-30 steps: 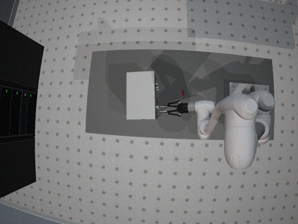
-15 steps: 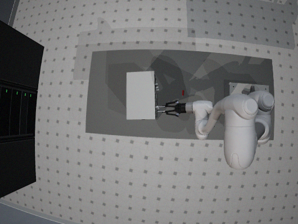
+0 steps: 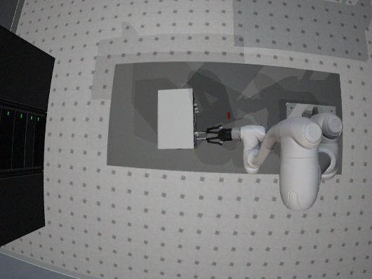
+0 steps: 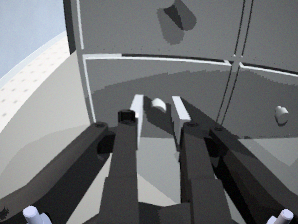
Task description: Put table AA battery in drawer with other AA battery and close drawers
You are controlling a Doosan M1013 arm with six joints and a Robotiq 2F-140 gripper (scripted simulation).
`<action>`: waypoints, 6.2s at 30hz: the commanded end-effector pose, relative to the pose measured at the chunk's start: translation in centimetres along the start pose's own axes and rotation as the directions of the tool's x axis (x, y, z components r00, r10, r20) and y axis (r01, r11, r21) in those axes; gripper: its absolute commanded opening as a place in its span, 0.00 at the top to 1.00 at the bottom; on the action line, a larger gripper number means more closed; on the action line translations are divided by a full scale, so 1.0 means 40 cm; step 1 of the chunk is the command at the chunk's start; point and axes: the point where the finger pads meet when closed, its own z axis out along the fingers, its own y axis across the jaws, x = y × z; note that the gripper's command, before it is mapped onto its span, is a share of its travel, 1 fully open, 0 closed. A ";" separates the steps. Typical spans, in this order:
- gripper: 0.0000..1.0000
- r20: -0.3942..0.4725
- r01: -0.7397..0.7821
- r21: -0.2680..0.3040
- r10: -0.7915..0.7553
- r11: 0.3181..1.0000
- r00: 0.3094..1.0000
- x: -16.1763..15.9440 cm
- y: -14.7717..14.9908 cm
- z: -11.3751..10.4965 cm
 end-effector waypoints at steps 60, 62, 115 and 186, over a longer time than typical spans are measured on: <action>0.92 0.000 0.000 0.000 0.000 1.000 1.000 -0.008 0.000 -0.023; 0.92 0.000 0.000 0.000 0.000 1.000 1.000 -0.010 0.000 -0.028; 0.92 0.000 0.000 0.000 0.000 1.000 1.000 -0.057 0.000 -0.159; 0.80 0.000 0.000 0.000 0.000 1.000 1.000 -0.043 0.000 -0.345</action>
